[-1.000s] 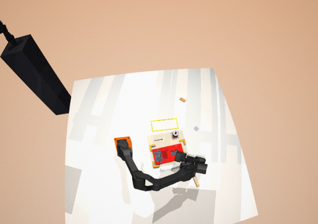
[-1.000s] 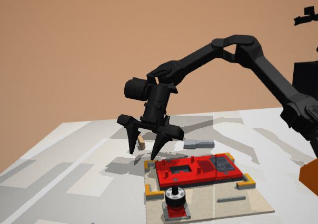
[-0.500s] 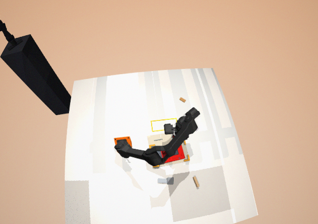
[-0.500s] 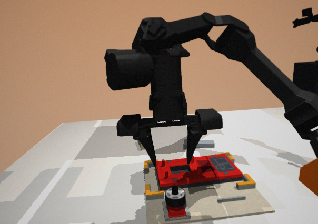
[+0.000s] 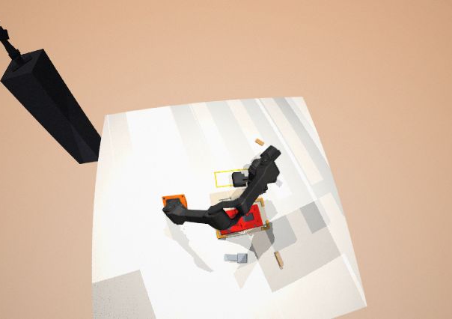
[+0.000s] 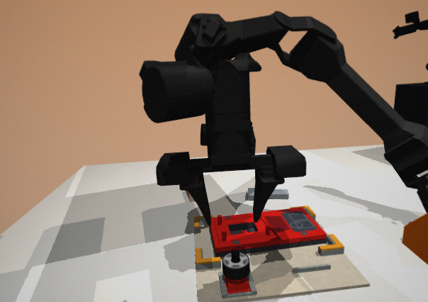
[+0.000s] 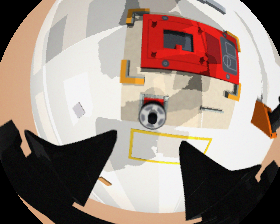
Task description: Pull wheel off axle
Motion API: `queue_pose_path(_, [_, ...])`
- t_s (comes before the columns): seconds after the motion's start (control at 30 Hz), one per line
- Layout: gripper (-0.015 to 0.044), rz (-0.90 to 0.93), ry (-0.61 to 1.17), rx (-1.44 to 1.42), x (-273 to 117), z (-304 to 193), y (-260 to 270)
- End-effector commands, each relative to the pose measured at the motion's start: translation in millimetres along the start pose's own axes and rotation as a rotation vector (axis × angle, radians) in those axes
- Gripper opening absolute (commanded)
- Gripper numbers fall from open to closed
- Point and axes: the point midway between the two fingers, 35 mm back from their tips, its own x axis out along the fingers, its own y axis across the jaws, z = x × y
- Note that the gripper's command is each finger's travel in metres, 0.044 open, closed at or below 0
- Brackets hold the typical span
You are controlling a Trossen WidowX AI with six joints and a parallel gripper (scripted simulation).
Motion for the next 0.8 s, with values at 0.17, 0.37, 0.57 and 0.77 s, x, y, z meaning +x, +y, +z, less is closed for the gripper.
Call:
queue_pose_path(0.17, [0.0300, -0.003, -0.009, -0.008, 49, -1, 1])
queue_pose_path(0.37, [0.0300, -0.003, -0.012, -0.007, 73, 1, -2])
queue_pose_path(0.57, [0.0208, -0.016, -0.009, 0.000, 70, 3, -2])
queue_pose_path(0.77, [0.0168, -0.016, -0.009, 0.000, 70, 3, -2])
